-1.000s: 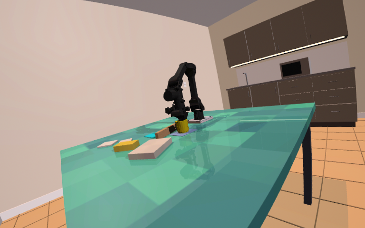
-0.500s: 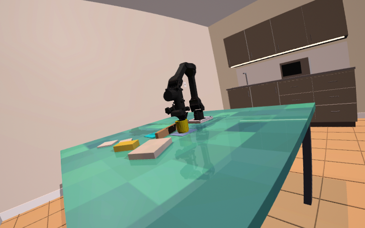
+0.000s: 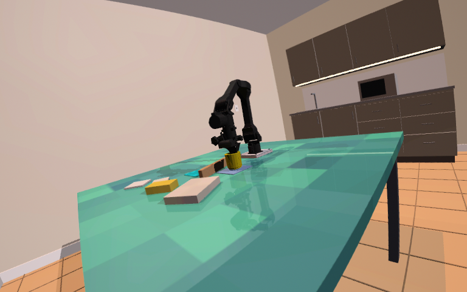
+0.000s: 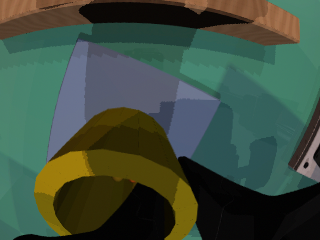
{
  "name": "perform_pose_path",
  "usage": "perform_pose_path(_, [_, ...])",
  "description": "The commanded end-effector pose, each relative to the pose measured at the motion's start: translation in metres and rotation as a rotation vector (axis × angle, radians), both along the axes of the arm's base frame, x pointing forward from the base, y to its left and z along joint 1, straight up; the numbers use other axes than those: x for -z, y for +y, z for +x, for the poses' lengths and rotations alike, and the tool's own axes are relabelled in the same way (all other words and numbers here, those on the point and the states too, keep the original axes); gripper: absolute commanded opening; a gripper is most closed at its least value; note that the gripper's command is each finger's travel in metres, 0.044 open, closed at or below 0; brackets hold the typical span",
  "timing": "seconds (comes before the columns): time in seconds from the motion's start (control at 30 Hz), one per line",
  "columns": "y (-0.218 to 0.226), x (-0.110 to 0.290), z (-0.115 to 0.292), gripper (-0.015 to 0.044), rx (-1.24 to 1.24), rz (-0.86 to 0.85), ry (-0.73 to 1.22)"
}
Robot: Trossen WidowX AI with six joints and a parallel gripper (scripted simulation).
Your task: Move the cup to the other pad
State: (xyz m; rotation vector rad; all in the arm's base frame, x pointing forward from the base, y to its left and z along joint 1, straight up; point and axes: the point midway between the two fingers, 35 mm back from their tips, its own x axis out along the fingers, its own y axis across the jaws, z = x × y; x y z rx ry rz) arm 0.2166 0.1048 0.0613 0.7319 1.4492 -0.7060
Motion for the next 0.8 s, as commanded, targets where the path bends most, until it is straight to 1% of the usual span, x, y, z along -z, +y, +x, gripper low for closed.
perform_pose_path(0.0, [0.001, -0.011, 0.003, 0.0000, 0.001, 0.003, -0.009])
perform_pose_path(0.57, [0.001, -0.060, 0.001, 0.0000, 0.004, 0.000, -0.009])
perform_pose_path(0.77, [0.001, -0.058, 0.000, 0.0000, 0.000, 0.003, -0.005])
